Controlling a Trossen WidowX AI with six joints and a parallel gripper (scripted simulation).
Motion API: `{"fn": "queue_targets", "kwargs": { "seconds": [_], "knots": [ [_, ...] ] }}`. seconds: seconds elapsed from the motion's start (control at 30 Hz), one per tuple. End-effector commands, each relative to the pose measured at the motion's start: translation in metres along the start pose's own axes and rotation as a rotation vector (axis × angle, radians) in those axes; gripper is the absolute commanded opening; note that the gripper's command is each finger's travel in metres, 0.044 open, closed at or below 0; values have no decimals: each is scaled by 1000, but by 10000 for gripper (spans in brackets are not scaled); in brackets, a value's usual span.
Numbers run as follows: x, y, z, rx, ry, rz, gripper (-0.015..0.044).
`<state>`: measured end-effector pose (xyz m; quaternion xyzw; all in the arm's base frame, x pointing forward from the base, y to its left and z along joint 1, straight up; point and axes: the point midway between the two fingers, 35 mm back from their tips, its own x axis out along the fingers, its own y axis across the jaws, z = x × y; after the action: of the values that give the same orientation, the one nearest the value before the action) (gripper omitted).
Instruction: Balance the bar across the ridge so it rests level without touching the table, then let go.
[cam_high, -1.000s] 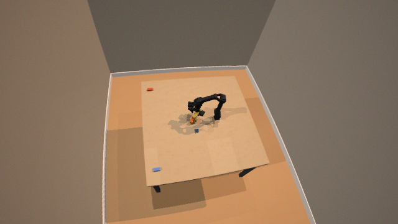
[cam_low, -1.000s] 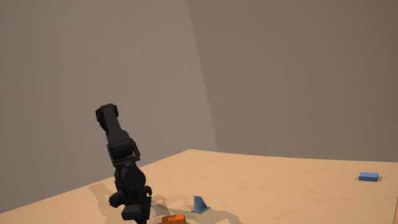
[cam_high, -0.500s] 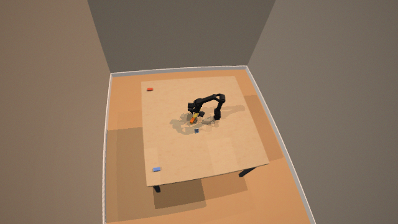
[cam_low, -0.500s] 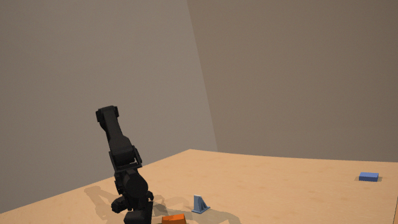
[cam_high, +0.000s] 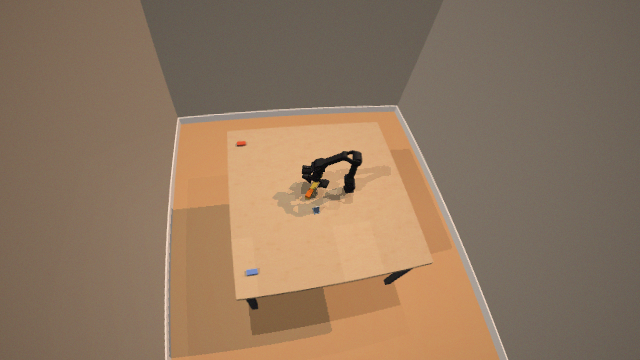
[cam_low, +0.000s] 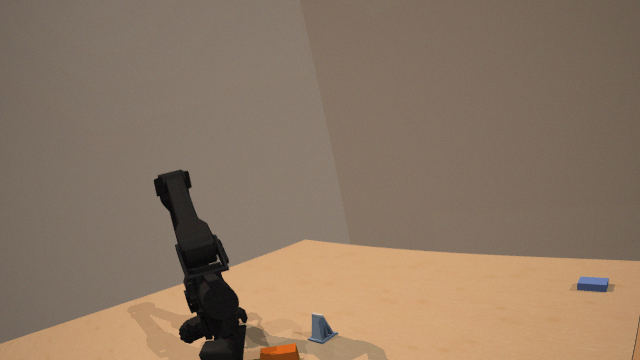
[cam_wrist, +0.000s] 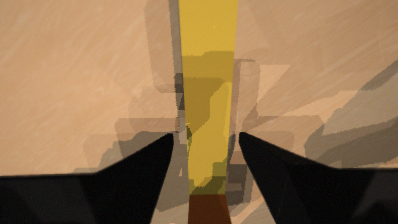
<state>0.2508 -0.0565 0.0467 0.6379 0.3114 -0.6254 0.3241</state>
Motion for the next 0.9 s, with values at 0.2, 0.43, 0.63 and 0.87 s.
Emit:
{"fn": "queue_targets", "kwargs": {
  "seconds": [0.2, 0.43, 0.63, 0.87],
  "knots": [
    [0, 0, 0, 0, 0, 0, 131],
    [-4, 1, 0, 0, 0, 0, 25],
    [-19, 3, -1, -1, 1, 0, 0],
    [-36, 5, -2, -2, 1, 0, 0]
  ]
}}
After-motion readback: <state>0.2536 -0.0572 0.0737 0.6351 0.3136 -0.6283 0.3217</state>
